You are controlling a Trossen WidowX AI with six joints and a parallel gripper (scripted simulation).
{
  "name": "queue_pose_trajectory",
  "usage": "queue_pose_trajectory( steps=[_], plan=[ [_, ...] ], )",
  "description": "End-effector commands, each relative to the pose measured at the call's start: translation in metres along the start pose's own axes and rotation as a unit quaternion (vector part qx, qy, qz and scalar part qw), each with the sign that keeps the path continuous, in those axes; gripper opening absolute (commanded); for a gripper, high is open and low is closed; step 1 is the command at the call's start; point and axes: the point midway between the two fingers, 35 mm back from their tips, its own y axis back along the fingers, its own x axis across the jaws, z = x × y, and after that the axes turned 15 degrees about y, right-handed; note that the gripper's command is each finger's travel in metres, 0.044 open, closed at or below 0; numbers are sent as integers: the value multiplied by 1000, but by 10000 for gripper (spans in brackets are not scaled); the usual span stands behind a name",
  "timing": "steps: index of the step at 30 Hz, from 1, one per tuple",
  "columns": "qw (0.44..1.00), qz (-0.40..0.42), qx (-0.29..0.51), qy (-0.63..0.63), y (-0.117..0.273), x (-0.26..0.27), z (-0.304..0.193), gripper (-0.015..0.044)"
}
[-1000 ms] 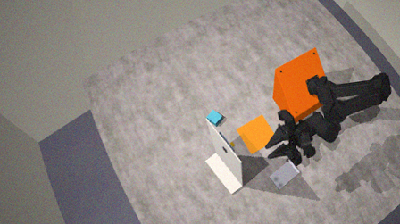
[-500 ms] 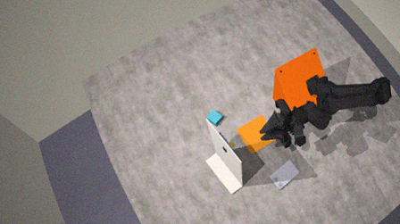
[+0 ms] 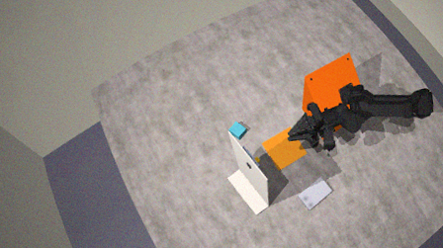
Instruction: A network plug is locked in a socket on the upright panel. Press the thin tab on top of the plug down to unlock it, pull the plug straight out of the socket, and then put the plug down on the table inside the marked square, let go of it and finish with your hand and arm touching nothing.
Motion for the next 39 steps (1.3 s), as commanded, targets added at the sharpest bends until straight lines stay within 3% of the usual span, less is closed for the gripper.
queue_pose_trajectory(
  steps=[1, 39],
  plan=[
    [1000, 1, -1, 9, 1, 2, -1, 156],
    [1000, -4, -1, 17, -70, -3, 18, 156]
  ],
)
